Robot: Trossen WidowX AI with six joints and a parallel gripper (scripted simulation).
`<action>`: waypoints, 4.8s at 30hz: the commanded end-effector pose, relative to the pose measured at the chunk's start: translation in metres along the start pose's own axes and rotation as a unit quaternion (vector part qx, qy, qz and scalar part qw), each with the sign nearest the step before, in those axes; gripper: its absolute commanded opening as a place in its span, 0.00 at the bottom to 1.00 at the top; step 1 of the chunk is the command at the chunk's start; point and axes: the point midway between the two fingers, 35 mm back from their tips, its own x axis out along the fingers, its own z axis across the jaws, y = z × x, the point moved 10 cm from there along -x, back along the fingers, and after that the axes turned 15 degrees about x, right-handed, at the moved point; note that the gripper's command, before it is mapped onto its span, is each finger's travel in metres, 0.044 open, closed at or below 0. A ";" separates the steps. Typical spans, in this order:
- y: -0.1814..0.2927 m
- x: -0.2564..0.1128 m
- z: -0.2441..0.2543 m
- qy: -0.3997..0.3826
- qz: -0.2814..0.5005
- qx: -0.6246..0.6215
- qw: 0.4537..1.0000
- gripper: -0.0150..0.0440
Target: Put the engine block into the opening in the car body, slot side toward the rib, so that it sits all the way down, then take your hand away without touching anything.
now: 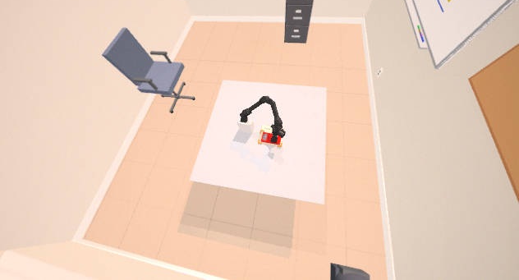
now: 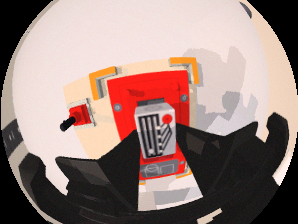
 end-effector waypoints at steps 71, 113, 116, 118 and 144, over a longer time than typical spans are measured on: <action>-0.001 0.003 -0.001 0.002 -0.001 -0.004 1.000 0.52; -0.001 0.005 -0.001 0.002 -0.001 0.005 1.000 0.52; -0.001 0.005 -0.001 0.001 -0.001 0.006 1.000 0.52; -0.001 0.005 -0.001 0.001 -0.001 0.006 1.000 0.52; -0.001 0.007 -0.001 0.001 -0.001 0.006 1.000 0.52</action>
